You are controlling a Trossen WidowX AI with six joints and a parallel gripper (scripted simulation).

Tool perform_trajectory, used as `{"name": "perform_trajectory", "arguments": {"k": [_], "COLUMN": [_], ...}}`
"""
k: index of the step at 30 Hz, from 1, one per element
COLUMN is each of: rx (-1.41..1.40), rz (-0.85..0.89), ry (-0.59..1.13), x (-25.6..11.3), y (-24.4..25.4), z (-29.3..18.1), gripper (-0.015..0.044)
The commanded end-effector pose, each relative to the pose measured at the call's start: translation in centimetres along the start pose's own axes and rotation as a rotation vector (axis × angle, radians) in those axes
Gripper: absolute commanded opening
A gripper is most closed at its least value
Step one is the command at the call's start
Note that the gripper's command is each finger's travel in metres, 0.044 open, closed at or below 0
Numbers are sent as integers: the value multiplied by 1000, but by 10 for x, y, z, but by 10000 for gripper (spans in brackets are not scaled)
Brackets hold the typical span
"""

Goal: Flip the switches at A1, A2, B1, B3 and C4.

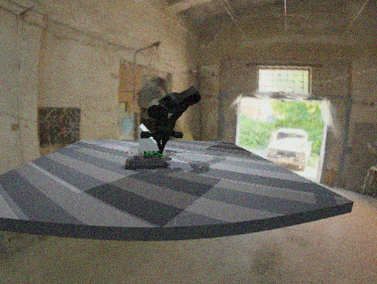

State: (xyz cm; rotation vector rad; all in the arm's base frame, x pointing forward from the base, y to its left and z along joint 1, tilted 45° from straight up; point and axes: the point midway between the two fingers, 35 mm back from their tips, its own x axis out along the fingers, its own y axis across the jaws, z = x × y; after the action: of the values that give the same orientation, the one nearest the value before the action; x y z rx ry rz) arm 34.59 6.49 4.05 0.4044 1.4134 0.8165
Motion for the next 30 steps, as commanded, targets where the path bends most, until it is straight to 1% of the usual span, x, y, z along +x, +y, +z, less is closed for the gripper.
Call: {"name": "perform_trajectory", "arguments": {"k": [1,30], "rx": [6,6], "rz": [3,3], "ry": [0,-1], "x": [1,5], "y": [0,0], "z": [0,0], "gripper": [0,0]}}
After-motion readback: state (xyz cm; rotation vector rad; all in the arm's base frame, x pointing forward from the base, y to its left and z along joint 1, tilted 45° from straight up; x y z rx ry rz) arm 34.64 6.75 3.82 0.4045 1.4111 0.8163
